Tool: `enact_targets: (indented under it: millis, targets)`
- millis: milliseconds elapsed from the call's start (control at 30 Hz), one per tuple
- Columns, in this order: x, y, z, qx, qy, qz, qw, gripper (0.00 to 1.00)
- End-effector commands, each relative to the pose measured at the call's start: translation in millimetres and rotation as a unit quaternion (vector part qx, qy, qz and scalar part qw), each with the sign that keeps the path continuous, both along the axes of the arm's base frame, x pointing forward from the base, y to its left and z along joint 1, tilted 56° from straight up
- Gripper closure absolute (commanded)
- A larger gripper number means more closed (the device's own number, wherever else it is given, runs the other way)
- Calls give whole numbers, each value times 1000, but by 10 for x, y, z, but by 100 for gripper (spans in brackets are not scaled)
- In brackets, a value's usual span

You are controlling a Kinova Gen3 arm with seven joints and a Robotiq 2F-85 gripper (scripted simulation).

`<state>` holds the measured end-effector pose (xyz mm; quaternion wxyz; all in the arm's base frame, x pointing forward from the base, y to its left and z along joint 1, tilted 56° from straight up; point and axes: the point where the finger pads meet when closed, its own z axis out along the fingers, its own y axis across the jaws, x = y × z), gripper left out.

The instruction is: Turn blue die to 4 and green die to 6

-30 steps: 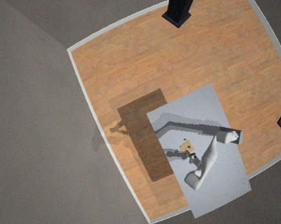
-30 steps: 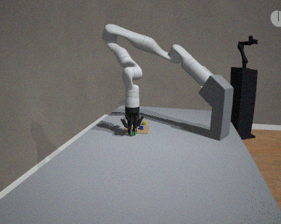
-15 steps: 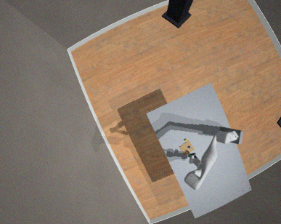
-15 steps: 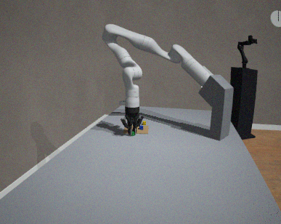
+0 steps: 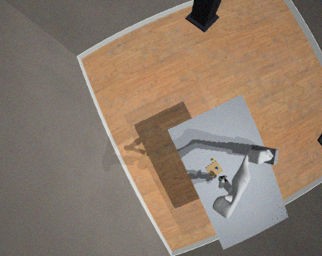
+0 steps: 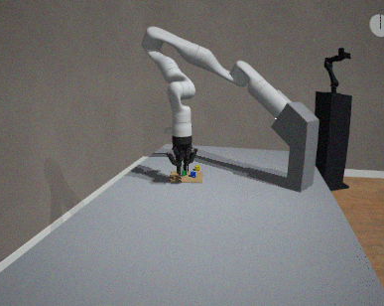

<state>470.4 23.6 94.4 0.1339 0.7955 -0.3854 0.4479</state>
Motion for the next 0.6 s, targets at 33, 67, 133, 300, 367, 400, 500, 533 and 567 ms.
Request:
enact_targets:
  millis: [33,67,133,300,367,400,500,533,567]
  targets:
    - [-38,159,102,7,-5,11,1000,85]
    - [-71,187,132,7,-5,11,1000,85]
    - [-133,240,187,7,-5,11,1000,85]
    - [-257,346,299,7,-5,11,1000,85]
    - [-289,373,328,7,-5,11,1000,85]
    - [-301,383,338,7,-5,11,1000,85]
    - [-320,400,356,7,-5,11,1000,85]
    - [-320,400,356,7,-5,11,1000,85]
    - [-320,400,356,7,-5,11,1000,85]
